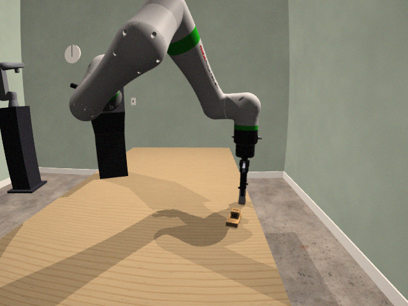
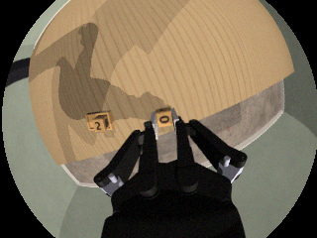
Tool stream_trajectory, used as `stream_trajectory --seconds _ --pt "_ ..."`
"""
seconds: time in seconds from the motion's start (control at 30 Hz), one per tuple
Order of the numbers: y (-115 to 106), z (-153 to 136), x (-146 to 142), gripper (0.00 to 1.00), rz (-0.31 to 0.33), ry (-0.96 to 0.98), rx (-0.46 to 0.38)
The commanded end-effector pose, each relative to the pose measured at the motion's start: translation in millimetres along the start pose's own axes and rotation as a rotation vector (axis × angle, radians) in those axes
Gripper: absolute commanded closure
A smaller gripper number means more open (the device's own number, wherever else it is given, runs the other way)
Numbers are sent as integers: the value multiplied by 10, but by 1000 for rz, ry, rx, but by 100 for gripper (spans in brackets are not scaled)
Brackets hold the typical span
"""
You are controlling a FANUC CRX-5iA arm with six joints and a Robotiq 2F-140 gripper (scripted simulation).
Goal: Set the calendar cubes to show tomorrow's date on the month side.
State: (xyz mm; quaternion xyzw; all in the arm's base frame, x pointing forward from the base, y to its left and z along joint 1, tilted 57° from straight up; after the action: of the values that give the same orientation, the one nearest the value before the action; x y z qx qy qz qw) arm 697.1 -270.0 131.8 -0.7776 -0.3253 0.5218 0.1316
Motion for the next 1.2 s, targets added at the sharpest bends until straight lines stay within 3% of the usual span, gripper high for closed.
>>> stream_trajectory --seconds 0.0,0.33,0.53,0.87,1.17 --pt "-1 -1 1 76 0 0 0" --pt "-38 -1 1 76 0 0 0" --pt "-219 -1 1 76 0 0 0" --pt "-901 -1 1 76 0 0 0" --pt "-1001 -1 1 76 0 0 0"
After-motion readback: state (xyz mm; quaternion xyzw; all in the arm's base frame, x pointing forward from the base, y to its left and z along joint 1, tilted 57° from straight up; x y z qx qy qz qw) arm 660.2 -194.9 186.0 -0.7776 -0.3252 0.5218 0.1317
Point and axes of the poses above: the point where the finger pads meet when closed, its own y axis out along the fingers, its own x axis across the jaws, z = x × y, the point moved 2 cm from there along -y, back along the fingers, and after that the axes turned 7 degrees about -y, right-handed, at the moved point
